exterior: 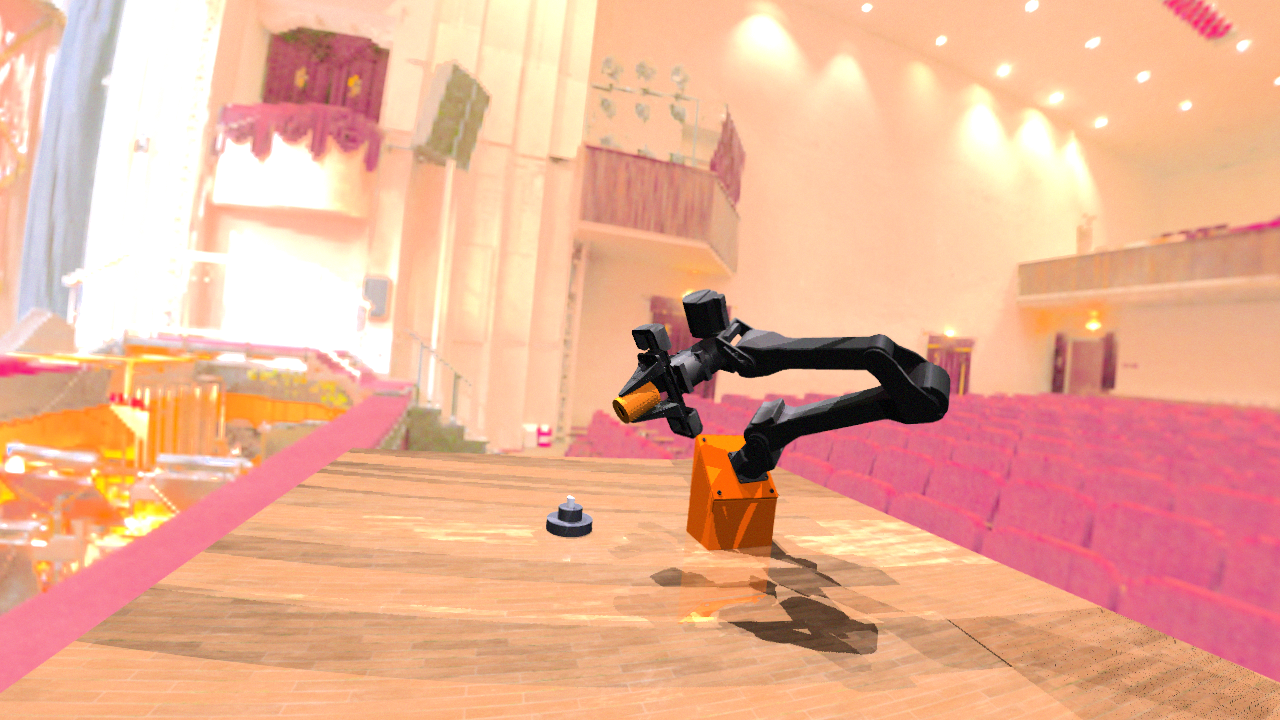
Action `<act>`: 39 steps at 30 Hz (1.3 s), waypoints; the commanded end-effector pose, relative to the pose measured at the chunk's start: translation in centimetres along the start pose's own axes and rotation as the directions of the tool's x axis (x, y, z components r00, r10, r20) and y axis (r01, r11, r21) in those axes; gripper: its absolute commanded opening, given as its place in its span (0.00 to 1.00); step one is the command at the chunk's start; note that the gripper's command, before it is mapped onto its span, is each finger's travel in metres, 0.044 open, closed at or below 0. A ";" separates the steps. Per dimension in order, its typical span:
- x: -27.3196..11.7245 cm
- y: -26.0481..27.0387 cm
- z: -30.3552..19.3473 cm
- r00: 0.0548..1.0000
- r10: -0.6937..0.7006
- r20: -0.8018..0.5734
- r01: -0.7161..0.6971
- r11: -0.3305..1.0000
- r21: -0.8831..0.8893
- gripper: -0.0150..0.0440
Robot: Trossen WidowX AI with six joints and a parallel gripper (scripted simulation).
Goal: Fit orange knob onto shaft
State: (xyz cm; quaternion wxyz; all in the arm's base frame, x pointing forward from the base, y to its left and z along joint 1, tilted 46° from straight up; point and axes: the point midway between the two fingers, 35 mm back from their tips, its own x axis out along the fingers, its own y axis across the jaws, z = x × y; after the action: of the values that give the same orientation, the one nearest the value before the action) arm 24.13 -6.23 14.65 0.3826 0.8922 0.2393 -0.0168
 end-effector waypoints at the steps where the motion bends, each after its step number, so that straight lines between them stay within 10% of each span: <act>1: 0.0 0.1 0.0 1.000 0.002 0.001 -0.002 1.000 -0.008 0.25; 39: 1.9 -1.4 0.1 0.979 -0.205 0.012 0.205 0.979 -0.007 0.25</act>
State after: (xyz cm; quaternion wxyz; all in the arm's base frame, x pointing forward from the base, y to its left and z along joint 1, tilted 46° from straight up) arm 24.90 -4.74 13.22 0.3783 0.8707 0.3104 -0.0504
